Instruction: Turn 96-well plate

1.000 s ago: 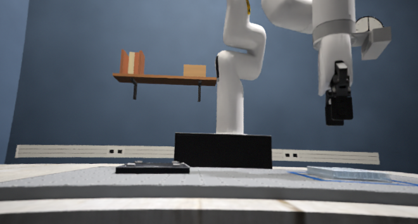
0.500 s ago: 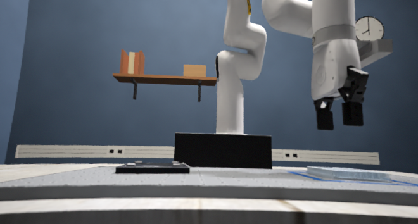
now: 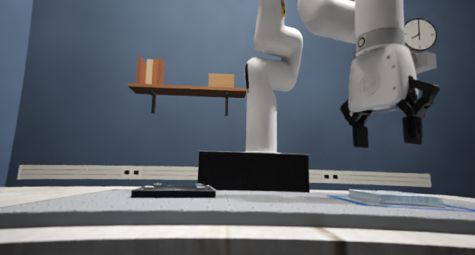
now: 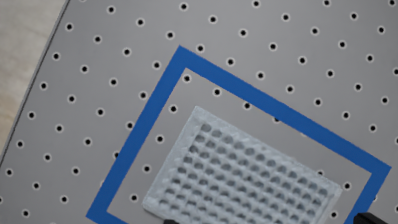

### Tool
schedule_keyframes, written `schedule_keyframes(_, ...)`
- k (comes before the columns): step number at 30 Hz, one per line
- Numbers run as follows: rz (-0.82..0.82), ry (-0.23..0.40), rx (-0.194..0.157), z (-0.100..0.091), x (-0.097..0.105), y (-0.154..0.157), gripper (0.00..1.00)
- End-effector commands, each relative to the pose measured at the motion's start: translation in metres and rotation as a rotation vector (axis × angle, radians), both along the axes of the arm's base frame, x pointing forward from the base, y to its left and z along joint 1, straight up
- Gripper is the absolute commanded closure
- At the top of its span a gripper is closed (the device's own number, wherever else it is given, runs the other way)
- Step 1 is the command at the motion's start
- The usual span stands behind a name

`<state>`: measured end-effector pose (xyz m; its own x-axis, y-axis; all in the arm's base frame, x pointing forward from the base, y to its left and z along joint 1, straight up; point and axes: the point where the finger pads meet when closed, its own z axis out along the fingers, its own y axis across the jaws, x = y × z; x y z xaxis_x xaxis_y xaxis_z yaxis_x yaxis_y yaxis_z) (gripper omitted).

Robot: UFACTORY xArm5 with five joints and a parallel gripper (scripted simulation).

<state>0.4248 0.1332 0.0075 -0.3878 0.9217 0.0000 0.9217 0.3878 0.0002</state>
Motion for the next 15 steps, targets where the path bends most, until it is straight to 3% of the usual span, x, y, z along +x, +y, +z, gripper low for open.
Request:
schedule_keyframes(1, 0.141, -0.002, 0.006, 0.0012, 0.0013, 0.0004, 0.00)
schedule_keyframes(15, 0.541, -0.003, 0.006, 0.0012, 0.0013, 0.0004, 0.00)
